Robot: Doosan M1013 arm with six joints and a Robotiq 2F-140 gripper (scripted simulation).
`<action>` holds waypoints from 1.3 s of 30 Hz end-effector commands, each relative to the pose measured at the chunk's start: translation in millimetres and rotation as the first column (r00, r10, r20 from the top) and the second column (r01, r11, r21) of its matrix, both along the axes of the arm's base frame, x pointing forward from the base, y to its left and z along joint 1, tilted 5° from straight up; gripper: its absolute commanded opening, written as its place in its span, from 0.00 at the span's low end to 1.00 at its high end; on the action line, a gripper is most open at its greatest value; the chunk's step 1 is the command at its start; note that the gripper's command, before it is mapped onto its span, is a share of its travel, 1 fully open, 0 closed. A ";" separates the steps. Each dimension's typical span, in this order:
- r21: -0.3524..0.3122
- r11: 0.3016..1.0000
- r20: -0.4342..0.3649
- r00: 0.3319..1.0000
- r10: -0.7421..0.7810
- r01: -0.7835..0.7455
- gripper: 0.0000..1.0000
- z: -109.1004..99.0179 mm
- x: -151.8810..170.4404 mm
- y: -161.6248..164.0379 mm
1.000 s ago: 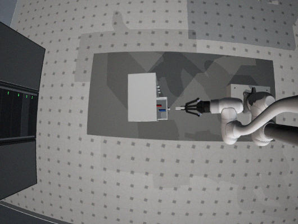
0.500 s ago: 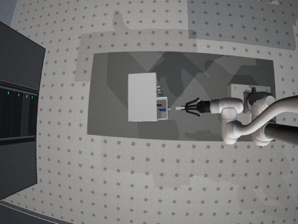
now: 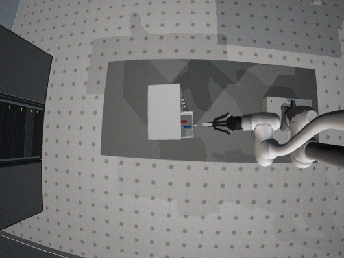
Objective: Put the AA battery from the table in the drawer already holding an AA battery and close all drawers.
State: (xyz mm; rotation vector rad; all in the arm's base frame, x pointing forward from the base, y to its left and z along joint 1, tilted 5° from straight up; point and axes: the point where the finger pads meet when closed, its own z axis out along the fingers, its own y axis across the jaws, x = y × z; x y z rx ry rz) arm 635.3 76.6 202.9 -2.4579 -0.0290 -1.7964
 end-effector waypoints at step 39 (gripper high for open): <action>0.000 1.000 0.000 1.000 0.000 0.000 0.00 2.4 52.8 3.7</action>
